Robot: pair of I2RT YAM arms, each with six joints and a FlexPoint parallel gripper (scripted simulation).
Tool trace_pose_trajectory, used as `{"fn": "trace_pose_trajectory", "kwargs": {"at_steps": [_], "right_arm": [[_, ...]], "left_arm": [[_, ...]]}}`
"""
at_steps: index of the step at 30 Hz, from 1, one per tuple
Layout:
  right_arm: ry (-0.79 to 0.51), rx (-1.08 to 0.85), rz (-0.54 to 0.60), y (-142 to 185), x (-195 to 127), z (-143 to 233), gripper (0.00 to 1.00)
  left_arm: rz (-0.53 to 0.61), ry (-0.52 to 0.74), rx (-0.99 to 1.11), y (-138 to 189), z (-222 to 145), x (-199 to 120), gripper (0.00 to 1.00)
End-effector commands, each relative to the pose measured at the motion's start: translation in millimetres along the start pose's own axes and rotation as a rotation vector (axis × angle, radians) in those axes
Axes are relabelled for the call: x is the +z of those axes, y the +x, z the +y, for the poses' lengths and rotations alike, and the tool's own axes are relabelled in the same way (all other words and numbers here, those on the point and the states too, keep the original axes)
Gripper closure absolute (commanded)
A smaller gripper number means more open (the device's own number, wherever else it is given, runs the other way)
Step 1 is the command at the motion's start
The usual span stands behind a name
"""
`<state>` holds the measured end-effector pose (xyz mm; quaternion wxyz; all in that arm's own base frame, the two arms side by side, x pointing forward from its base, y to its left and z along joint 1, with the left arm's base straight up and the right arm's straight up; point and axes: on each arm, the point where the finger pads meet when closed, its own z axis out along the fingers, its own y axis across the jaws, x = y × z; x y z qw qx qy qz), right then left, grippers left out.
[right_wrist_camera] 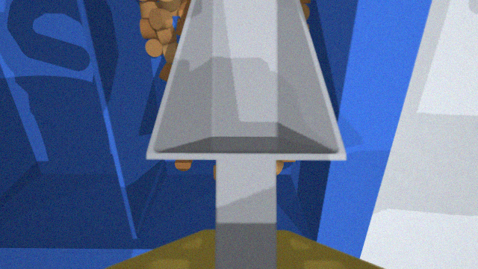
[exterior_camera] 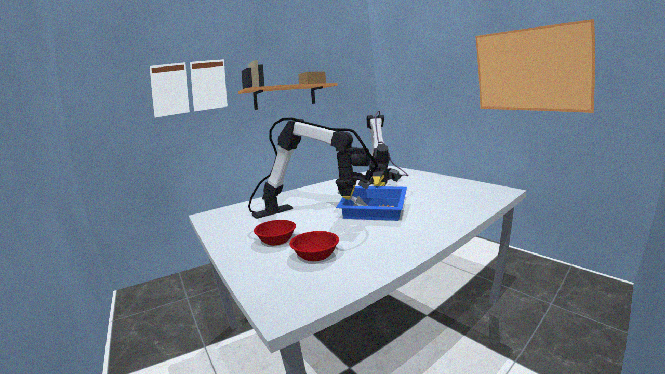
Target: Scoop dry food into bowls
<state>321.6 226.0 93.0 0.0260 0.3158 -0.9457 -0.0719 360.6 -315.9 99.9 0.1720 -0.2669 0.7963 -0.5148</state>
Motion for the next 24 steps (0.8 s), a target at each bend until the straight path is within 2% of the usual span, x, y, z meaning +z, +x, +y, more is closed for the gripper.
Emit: {"fn": "trace_pose_trajectory", "kwargs": {"at_steps": [1, 2, 5, 8, 9, 11, 12, 15, 16, 18, 24], "right_arm": [[-0.007, 0.0, -0.038, -6.3, -13.2, -0.3, 1.0], [-0.024, -0.006, -0.005, -4.0, -4.1, -5.0, 1.0], [-0.053, -0.009, -0.005, -3.5, -5.7, -4.1, 1.0], [-0.01, -0.004, -0.032, -5.2, -14.5, -1.1, 1.0], [-0.096, -0.021, -0.03, -8.9, -5.1, -5.7, 1.0], [-0.041, 0.001, -0.001, -4.7, -4.0, 3.6, 1.0], [-0.053, -0.009, -0.004, -4.4, -5.5, -7.9, 1.0], [-0.05, 0.001, -0.008, -5.3, -5.4, -7.0, 1.0], [-0.098, -0.016, -0.003, -4.9, -6.5, -7.5, 1.0], [-0.067, 0.001, -0.006, -6.0, -6.1, -9.4, 1.0], [-0.12, -0.015, -0.004, -6.1, -7.8, -14.7, 1.0]], "left_arm": [[-0.005, 0.085, 0.027, 2.5, -40.3, -4.2, 0.72], [-0.003, 0.085, 0.029, 2.8, -41.1, -3.8, 0.72], [-0.005, 0.077, 0.02, 1.9, -40.2, -1.9, 0.72], [-0.002, 0.088, 0.03, -0.3, -39.2, -0.7, 0.72], [-0.003, 0.075, 0.022, 2.5, -38.5, 1.5, 0.72], [-0.002, 0.06, 0.016, 2.3, -35.2, 3.0, 0.72], [-0.002, 0.06, 0.017, 2.2, -35.5, 3.8, 0.72], [0.004, 0.078, 0.025, 0.9, -39.5, 2.9, 0.72], [-0.001, 0.05, 0.014, 0.8, -34.3, 4.6, 0.72], [0.001, 0.048, 0.012, 2.6, -33.8, 7.9, 0.72], [0.005, 0.032, 0.009, 2.8, -33.0, 12.0, 0.72]]}}
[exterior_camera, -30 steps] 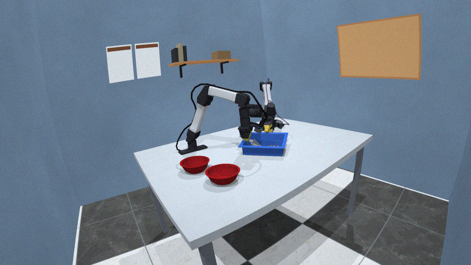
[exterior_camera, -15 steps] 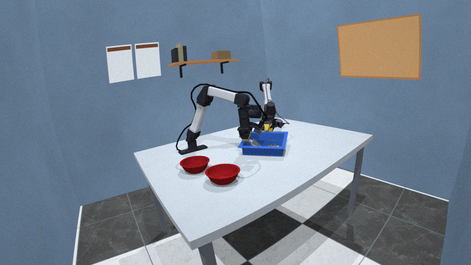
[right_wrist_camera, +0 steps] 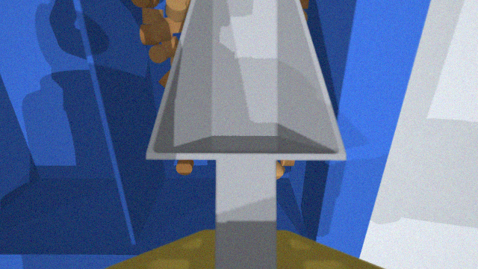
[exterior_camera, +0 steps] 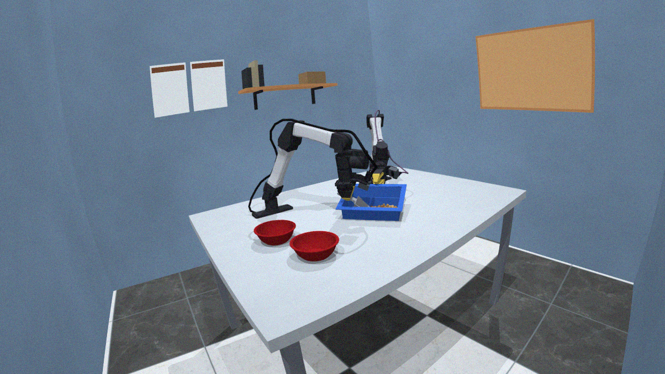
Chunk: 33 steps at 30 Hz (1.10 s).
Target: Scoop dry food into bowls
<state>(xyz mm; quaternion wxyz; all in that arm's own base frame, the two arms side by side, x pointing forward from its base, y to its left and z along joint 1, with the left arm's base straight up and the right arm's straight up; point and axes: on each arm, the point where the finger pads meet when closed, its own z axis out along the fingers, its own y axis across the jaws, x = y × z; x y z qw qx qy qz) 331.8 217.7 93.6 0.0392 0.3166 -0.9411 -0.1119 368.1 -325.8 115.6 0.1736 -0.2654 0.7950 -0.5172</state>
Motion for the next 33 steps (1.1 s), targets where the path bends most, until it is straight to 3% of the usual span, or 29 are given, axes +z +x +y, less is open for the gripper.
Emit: {"fn": "trace_pose_trajectory", "kwargs": {"at_steps": [1, 9, 10, 11, 25, 26, 29, 32, 33], "right_arm": [[-0.038, -0.009, -0.004, -3.1, -5.6, -2.7, 1.0], [-0.019, -0.01, -0.028, -5.1, -9.3, -2.2, 1.0], [-0.087, -0.021, 0.013, -0.8, -6.3, -4.2, 1.0], [-0.037, 0.004, -0.027, -3.3, -10.8, -2.3, 1.0], [-0.082, -0.003, -0.002, -4.6, -7.8, -15.7, 1.0], [-0.132, -0.018, 0.0, -3.1, -9.2, -14.7, 1.0], [-0.075, -0.008, -0.017, -4.5, -15.0, -20.3, 1.0], [-0.112, -0.014, -0.002, -4.0, -9.3, -18.9, 1.0], [-0.089, -0.008, -0.001, -5.0, -9.4, -16.6, 1.0]], "left_arm": [[0.004, 0.023, 0.004, 1.9, -12.9, 8.2, 0.72], [0.002, 0.077, 0.027, -0.2, -32.6, 2.3, 0.72], [0.002, 0.049, 0.018, 2.3, -24.4, 9.9, 0.72], [0.002, 0.034, 0.01, 2.0, -19.2, 11.3, 0.72], [0.007, 0.052, 0.019, 0.9, -35.5, 12.1, 0.72], [0.0, 0.027, 0.007, 0.0, -32.2, 12.2, 0.72], [0.004, 0.018, 0.008, 2.6, -30.1, 17.2, 0.72], [0.006, 0.018, 0.005, 2.4, -32.1, 18.9, 0.72], [0.003, 0.068, 0.024, -2.0, -48.0, 10.2, 1.0]]}}
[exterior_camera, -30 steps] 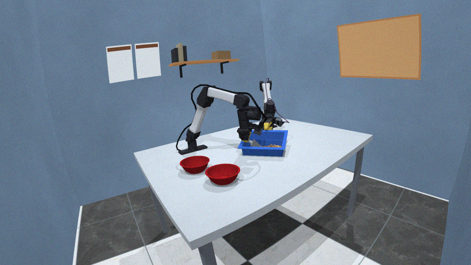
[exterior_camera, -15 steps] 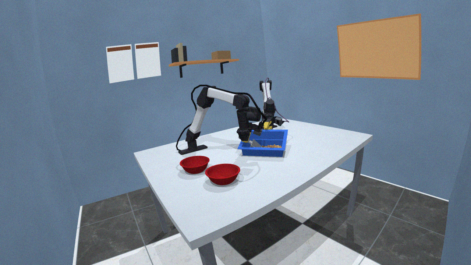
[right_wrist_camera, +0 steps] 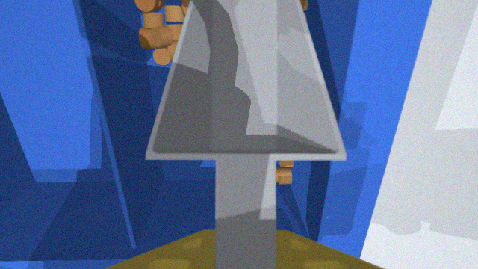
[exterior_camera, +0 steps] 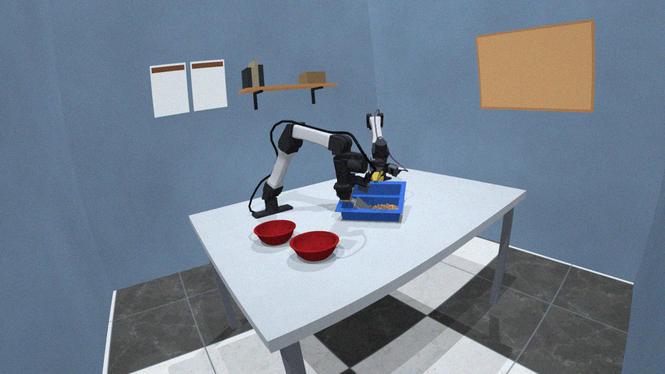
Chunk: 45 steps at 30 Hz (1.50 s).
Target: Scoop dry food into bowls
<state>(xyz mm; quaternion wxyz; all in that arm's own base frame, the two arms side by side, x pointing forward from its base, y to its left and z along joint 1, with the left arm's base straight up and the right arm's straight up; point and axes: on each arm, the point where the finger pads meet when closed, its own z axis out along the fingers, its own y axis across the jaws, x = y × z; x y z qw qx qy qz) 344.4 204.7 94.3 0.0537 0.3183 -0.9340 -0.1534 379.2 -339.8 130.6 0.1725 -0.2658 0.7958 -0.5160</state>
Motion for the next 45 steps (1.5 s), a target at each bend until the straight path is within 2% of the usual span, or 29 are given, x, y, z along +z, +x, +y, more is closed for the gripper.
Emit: {"fn": "trace_pose_trajectory", "kwargs": {"at_steps": [1, 4, 28, 29, 31, 35, 36, 39, 41, 45], "right_arm": [[0.006, -0.006, -0.004, -2.8, -5.4, 1.6, 1.0], [0.001, 0.004, 0.023, 3.2, 2.0, 2.6, 1.0], [0.001, 0.002, 0.024, 3.3, 2.1, 2.6, 1.0], [-0.093, -0.014, 0.003, -0.9, -5.5, 1.2, 1.0], [-0.121, -0.005, 0.009, -0.5, -5.4, 1.8, 1.0], [-0.031, 0.002, 0.004, -3.8, -5.6, -7.2, 1.0], [0.011, -0.017, -0.066, -13.0, -19.7, -1.9, 1.0], [0.003, -0.006, -0.03, -3.9, -9.8, 2.0, 1.0], [-0.06, 0.014, 0.007, -3.2, -1.8, -9.8, 1.0], [-0.047, 0.016, 0.009, -3.7, -2.2, -10.1, 1.0]], "left_arm": [[0.001, 0.072, 0.025, -2.0, -27.5, -0.5, 1.0], [0.001, 0.073, 0.027, -2.0, -27.8, -0.4, 1.0], [-0.001, 0.077, 0.03, -2.4, -30.3, -0.4, 1.0], [0.0, 0.043, -0.004, -2.9, -0.9, -1.1, 1.0], [0.008, 0.041, 0.01, 0.3, 5.7, 3.0, 1.0], [0.002, 0.058, -0.001, -2.8, 9.7, 1.4, 1.0], [0.007, 0.063, 0.006, 0.0, 10.1, 1.5, 1.0], [0.003, 0.075, 0.004, -1.8, 13.1, 0.2, 1.0], [0.011, 0.101, 0.031, 4.0, -12.1, -0.5, 1.0], [0.001, 0.107, 0.032, 2.1, -15.8, -0.2, 1.0]]}}
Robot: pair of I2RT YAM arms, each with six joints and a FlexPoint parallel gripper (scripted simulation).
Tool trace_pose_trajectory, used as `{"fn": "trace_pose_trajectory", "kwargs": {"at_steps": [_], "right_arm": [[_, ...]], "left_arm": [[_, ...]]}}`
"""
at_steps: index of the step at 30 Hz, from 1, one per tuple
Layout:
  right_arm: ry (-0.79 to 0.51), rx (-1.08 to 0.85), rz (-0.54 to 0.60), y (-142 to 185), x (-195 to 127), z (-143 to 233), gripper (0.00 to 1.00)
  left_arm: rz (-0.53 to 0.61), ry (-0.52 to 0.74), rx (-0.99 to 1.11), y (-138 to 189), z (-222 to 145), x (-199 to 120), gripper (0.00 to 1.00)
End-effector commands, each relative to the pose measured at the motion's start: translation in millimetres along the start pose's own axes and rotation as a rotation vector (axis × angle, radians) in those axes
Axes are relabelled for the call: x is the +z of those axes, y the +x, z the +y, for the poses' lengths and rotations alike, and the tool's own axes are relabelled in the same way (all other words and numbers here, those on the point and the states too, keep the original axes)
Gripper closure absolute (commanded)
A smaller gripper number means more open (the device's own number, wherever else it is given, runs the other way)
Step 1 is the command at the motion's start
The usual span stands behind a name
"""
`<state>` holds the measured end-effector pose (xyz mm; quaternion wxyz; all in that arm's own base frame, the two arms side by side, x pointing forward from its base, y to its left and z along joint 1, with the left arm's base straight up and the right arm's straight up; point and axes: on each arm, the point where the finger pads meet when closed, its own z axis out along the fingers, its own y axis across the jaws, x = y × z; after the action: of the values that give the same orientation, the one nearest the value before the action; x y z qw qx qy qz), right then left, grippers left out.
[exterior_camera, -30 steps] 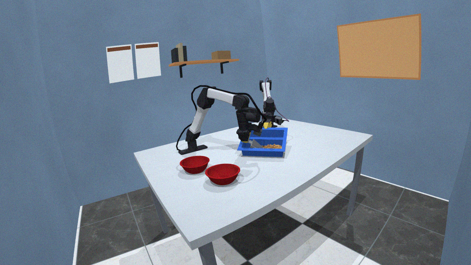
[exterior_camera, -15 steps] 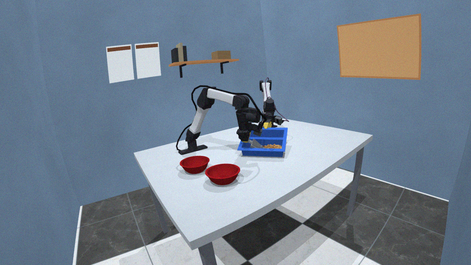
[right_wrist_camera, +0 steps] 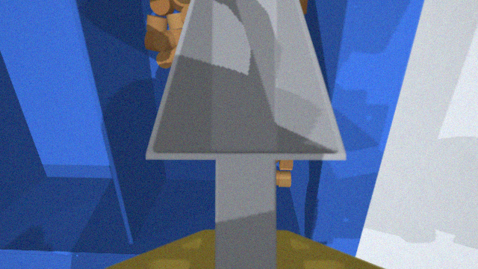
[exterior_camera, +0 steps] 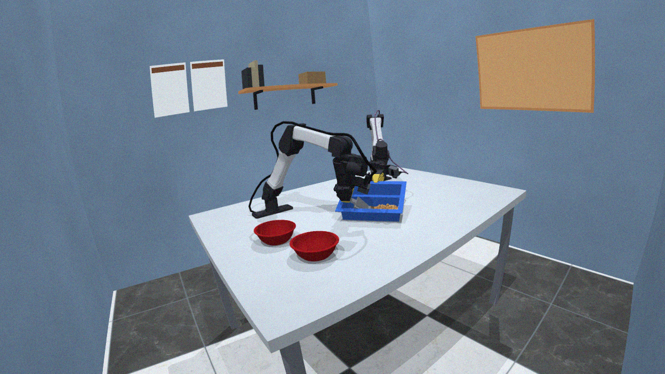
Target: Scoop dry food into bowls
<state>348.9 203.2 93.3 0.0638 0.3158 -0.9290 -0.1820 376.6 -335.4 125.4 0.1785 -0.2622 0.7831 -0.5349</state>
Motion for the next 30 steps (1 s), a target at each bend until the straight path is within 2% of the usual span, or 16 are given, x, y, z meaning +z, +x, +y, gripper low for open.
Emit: {"fn": "trace_pose_trajectory", "kwargs": {"at_steps": [1, 2, 3, 12, 29, 30], "right_arm": [[0.013, 0.027, 0.02, 2.5, 0.3, -8.0, 1.0], [0.083, -0.001, -0.033, -1.8, -8.7, 0.8, 1.0], [0.101, -0.001, -0.036, -2.2, -9.6, 1.0, 1.0], [0.058, 0.004, -0.004, 4.2, -5.4, 2.4, 1.0], [0.058, 0.004, -0.004, 4.2, -5.4, 2.4, 1.0], [0.065, -0.01, -0.032, 0.3, -8.6, 4.9, 1.0]], "left_arm": [[0.002, 0.06, 0.033, 2.7, -22.5, 3.4, 1.0], [0.002, 0.06, 0.033, 2.7, -22.5, 3.4, 1.0], [0.002, 0.06, 0.033, 2.7, -22.5, 3.4, 1.0], [0.002, 0.06, 0.033, 2.7, -22.5, 3.4, 1.0], [0.002, 0.06, 0.033, 2.7, -22.5, 3.4, 1.0], [0.002, 0.06, 0.033, 2.7, -22.5, 3.4, 1.0]]}}
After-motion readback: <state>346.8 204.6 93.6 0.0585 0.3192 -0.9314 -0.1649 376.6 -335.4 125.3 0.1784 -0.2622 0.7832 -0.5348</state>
